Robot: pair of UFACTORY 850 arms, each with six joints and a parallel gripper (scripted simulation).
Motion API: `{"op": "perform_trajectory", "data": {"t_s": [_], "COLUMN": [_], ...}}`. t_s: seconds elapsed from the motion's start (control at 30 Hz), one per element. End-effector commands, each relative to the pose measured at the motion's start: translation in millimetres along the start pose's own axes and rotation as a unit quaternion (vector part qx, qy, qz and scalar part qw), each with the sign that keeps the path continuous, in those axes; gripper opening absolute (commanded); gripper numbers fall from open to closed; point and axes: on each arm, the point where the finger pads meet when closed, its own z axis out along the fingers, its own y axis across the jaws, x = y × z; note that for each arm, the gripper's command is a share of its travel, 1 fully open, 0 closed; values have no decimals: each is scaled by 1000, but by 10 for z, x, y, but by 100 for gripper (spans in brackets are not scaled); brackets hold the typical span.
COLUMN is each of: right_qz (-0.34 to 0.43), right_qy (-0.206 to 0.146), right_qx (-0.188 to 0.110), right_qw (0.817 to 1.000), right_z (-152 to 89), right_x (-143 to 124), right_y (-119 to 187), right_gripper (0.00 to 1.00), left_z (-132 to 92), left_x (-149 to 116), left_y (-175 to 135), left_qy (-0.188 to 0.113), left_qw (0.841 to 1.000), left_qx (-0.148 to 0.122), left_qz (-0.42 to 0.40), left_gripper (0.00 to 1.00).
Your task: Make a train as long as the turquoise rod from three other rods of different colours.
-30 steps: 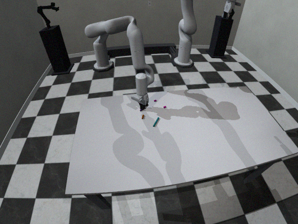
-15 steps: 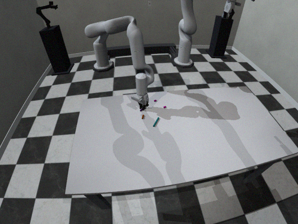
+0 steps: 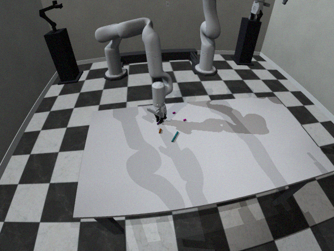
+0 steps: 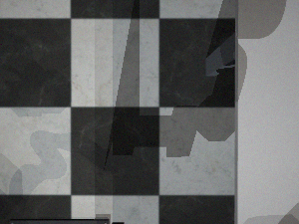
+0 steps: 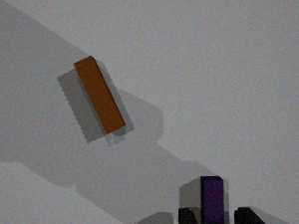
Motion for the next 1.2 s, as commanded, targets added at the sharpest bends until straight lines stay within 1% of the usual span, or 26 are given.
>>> {"op": "perform_trajectory", "data": {"t_s": [0.0,0.13,0.27,0.33,0.5,0.63,0.77,0.93,0.97,1.17], "right_qz": [0,0,0,0,0,0,0,0,0,0], "right_qy": [0,0,0,0,0,0,0,0,0,0], "right_qx": [1,1,1,1,1,1,1,1,1,1], "right_qw": [1000,1000,1000,1000,1000,1000,1000,1000,1000,1000], "right_z": [-52,-186,-389,-389,-661,-821,-893,-901,-901,-901], "right_x": [3,3,3,3,3,3,3,3,3,3], "right_y": [-14,-14,-14,-14,-13,-13,-13,-13,-13,-13], "right_gripper": [26,26,26,26,26,26,26,26,100,100], "left_z": [-8,-8,-8,-8,-8,-8,-8,-8,-8,-8], "left_x": [4,4,4,4,4,4,4,4,4,4], "left_y": [0,0,0,0,0,0,0,0,0,0], "left_qy": [1,1,1,1,1,1,1,1,1,1], "left_qw": [1000,1000,1000,1000,1000,1000,1000,1000,1000,1000], "left_qx": [0,0,0,0,0,0,0,0,0,0], "left_qz": [0,0,0,0,0,0,0,0,0,0], "left_gripper": [100,100,100,100,100,100,100,100,100,100]}}
